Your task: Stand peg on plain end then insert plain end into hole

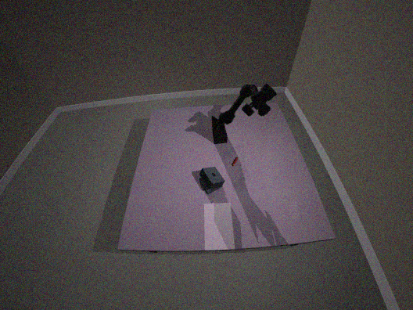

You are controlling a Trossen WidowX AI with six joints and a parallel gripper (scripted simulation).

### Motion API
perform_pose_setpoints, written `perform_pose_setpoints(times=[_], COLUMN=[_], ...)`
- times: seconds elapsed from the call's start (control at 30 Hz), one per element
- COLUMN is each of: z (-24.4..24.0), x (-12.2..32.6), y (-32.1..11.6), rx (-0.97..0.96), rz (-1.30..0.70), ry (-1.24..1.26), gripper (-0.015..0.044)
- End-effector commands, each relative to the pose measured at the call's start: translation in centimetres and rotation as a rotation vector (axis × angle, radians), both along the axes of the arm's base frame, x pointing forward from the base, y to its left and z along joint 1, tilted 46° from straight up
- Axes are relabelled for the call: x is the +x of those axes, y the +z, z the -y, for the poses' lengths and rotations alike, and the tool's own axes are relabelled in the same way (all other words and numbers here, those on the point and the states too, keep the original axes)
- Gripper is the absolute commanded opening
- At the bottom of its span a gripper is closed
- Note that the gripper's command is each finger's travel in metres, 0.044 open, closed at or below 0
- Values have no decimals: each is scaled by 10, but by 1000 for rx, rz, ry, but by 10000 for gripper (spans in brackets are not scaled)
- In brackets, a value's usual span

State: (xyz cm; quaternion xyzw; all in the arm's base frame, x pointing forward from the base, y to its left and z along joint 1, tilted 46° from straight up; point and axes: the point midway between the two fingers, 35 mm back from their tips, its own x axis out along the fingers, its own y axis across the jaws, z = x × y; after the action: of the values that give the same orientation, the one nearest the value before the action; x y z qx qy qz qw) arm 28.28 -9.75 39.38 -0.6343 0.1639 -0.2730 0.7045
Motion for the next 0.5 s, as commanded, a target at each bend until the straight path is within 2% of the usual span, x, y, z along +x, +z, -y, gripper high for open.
perform_pose_setpoints(times=[0.0, 0.47], z=[-8, -38], x=[15, 59], y=[-11, -68], rx=[57, 303], rz=[-19, -131], ry=[63, 254], gripper=[440, 440])
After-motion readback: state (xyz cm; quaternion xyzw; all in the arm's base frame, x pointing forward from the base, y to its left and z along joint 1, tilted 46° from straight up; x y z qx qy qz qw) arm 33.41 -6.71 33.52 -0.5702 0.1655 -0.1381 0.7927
